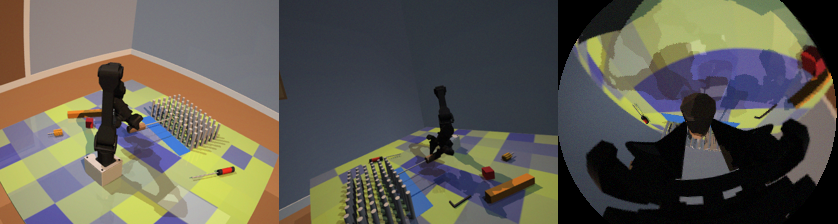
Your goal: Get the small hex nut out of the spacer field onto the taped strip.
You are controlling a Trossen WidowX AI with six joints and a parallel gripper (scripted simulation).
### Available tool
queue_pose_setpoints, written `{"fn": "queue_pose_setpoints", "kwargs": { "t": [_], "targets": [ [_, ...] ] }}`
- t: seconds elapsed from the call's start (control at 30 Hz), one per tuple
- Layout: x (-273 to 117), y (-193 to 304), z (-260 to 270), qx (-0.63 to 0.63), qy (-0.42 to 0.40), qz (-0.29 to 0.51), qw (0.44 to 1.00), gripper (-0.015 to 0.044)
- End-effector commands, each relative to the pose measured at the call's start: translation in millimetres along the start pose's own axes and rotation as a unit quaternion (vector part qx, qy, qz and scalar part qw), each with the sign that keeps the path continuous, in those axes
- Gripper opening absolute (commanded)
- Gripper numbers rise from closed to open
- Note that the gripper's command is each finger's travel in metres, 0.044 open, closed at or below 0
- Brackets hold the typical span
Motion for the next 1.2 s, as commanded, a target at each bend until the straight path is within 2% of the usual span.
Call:
{"fn": "queue_pose_setpoints", "kwargs": {
  "t": [0.0, 0.17, 1.17],
  "targets": [
    [17.1, -13.2, 0.4, 0.000, -0.002, 0.005, 1.000, 0.0000],
    [36.7, -32.2, 3.4, 0.000, -0.002, 0.006, 1.000, 0.0000],
    [48.6, -15.1, -0.5, 0.000, -0.002, 0.006, 1.000, 0.0000]
  ]
}}
Point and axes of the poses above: the point midway between the two fingers, 35 mm back from their tips, its own x axis out along the fingers, its own z axis across the jaws, y = z × x, the point moved 1 cm from there along -x, back along the fingers, and after that the axes turned 9 degrees about x, right-handed, at the moved point
